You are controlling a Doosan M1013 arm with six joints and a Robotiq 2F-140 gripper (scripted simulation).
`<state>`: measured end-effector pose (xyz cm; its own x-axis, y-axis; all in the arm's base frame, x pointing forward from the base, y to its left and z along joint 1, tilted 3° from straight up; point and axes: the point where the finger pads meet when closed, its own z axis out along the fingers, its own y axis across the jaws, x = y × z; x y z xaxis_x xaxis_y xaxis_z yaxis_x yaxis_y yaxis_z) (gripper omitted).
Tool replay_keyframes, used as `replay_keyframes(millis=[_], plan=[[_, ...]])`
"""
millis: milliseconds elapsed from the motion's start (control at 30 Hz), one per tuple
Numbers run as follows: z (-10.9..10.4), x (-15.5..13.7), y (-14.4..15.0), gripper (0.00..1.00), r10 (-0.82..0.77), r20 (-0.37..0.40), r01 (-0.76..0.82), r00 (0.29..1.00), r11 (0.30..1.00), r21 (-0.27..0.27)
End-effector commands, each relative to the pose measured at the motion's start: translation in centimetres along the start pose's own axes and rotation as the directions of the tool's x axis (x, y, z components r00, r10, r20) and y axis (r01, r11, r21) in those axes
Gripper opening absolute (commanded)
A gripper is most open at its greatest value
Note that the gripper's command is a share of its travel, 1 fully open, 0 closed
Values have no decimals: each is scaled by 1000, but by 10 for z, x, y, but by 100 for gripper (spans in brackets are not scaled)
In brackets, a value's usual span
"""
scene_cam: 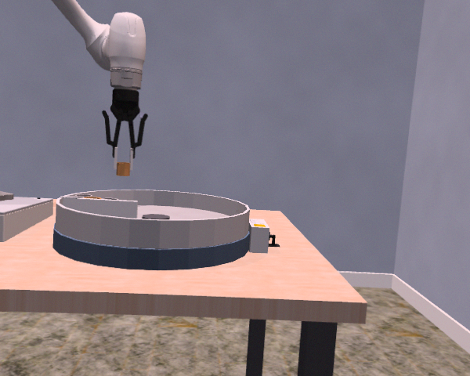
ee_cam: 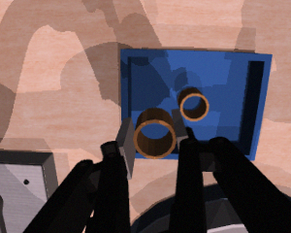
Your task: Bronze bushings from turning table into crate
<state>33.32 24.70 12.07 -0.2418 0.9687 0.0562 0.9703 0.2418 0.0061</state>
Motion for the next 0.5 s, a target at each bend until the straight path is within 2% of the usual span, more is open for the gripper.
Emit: replay_keyframes(millis=[0, 167, 467], plan=[[13, 0, 0, 0, 0, 0, 0, 1000, 1000, 0], [42, 0, 0, 0, 0, 0, 0, 1000, 1000, 0], [58, 0, 0, 0, 0, 0, 0, 1000, 1000, 0]])
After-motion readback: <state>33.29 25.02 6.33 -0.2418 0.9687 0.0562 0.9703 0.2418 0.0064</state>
